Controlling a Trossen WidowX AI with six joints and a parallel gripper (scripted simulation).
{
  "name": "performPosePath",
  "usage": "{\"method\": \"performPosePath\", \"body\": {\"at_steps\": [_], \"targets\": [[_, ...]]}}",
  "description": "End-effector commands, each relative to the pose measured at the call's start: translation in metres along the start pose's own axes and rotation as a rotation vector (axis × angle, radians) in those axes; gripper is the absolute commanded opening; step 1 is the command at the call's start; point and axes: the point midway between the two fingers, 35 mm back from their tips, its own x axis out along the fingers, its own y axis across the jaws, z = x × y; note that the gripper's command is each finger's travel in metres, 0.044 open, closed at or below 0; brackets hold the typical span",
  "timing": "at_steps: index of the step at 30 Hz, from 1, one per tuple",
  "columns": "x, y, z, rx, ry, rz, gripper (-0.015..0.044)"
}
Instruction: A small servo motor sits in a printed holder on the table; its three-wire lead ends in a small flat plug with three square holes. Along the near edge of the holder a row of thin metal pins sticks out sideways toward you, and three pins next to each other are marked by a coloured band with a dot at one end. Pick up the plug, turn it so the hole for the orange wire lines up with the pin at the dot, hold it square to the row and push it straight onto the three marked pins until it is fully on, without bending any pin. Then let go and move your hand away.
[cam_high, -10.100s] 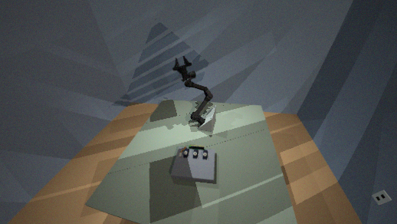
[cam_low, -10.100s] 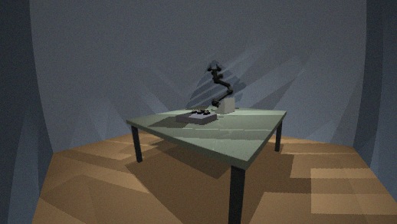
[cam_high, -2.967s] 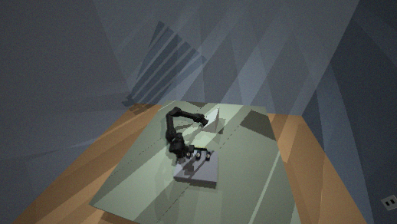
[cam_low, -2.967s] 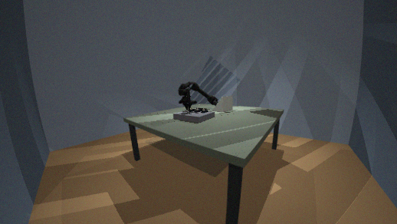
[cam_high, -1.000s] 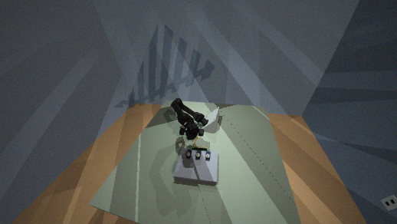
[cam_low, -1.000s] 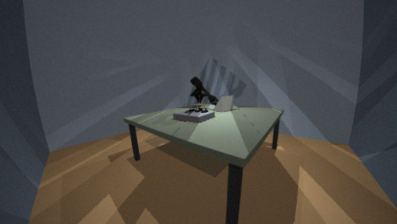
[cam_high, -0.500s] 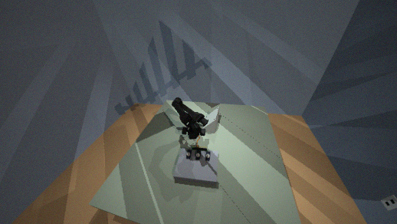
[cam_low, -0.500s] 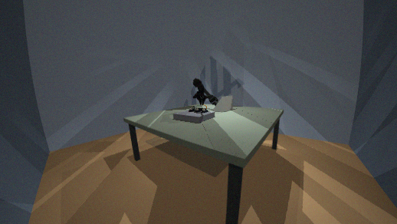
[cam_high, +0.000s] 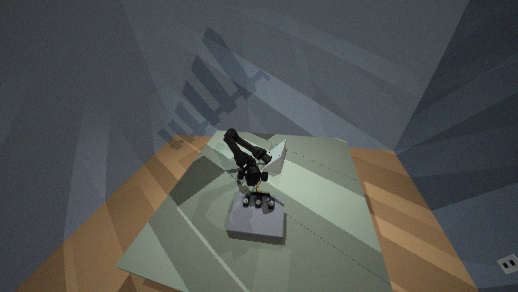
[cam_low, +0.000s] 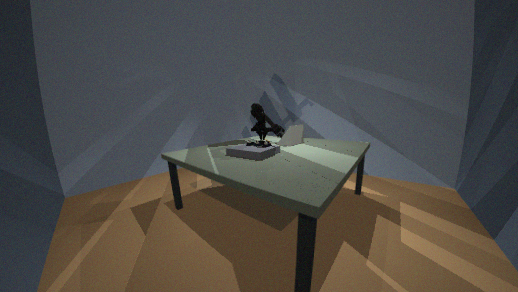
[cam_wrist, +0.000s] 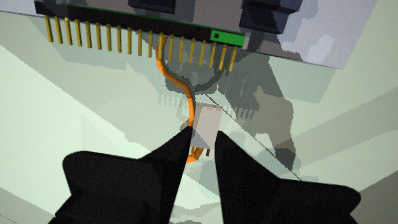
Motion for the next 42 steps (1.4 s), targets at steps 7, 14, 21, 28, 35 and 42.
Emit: {"method": "performPosePath", "body": {"at_steps": [7,14,21,28,35,42], "targets": [[-0.004,-0.001,0.022,0.006,-0.013,-0.001,0.0000],[-0.005,-0.002,0.026,0.007,-0.013,-0.001,0.0000],[-0.005,-0.002,0.029,0.007,-0.014,-0.001,0.0000],[-0.005,-0.002,0.034,0.007,-0.014,-0.001,0.0000],[-0.005,-0.002,0.038,0.007,-0.014,-0.001,0.0000],[-0.005,-0.002,0.043,0.007,-0.014,-0.001,0.0000]]}}
